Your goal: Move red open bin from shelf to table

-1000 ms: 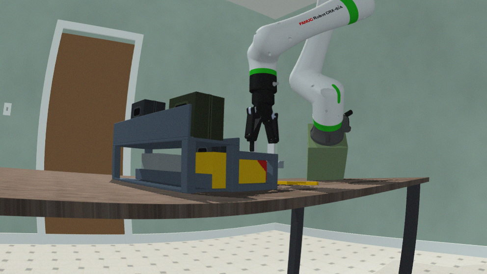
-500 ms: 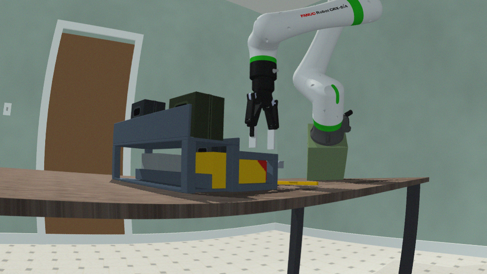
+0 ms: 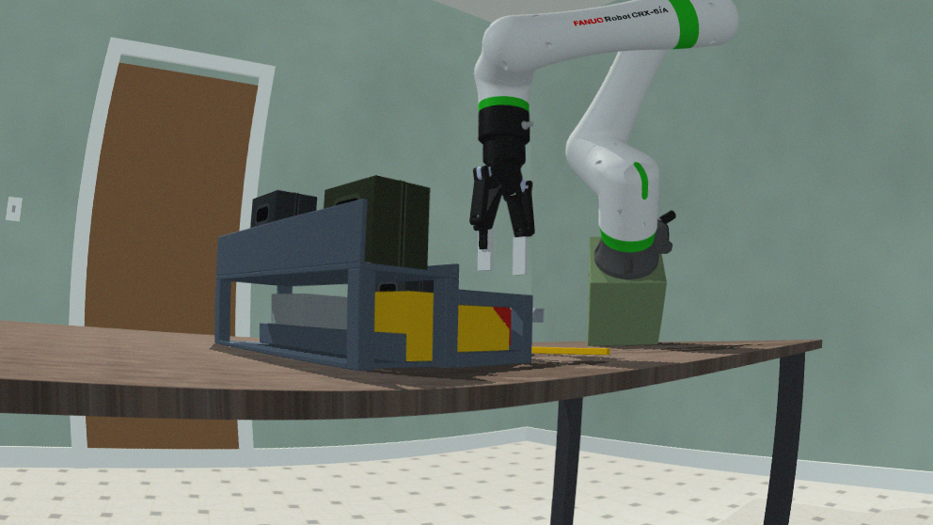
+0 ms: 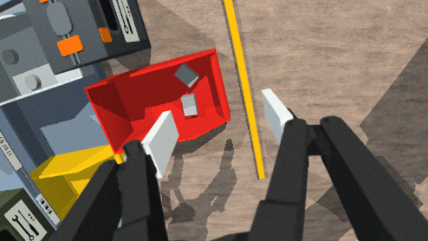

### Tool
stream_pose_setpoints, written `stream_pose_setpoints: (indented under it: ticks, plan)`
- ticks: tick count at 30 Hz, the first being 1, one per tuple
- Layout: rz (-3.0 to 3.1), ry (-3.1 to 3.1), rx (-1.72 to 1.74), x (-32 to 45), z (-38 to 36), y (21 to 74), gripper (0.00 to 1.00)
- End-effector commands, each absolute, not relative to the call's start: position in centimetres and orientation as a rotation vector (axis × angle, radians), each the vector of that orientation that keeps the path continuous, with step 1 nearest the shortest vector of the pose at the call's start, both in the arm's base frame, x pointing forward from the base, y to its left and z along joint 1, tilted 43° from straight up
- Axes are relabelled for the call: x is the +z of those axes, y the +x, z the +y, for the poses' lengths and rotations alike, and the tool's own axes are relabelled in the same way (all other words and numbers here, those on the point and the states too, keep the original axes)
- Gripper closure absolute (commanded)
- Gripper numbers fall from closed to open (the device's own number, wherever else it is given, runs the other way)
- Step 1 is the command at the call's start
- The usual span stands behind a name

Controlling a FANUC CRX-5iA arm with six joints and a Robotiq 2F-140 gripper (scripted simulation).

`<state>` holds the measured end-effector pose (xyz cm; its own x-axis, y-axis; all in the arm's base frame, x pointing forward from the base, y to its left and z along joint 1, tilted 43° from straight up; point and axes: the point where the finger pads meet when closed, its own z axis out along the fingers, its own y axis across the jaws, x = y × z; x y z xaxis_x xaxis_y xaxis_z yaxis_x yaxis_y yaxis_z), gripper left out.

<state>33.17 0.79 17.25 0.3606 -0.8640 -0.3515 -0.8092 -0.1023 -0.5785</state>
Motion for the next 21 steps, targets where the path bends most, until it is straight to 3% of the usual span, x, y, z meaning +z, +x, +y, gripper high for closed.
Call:
stream_pose_setpoints:
  ticks: [1,21]
  plan:
    - [1.453,-1.909,-0.098,17.44,0.65,33.06,0.43]
    - [1.453,-1.909,-0.098,16.79,1.08,33.47,0.43]
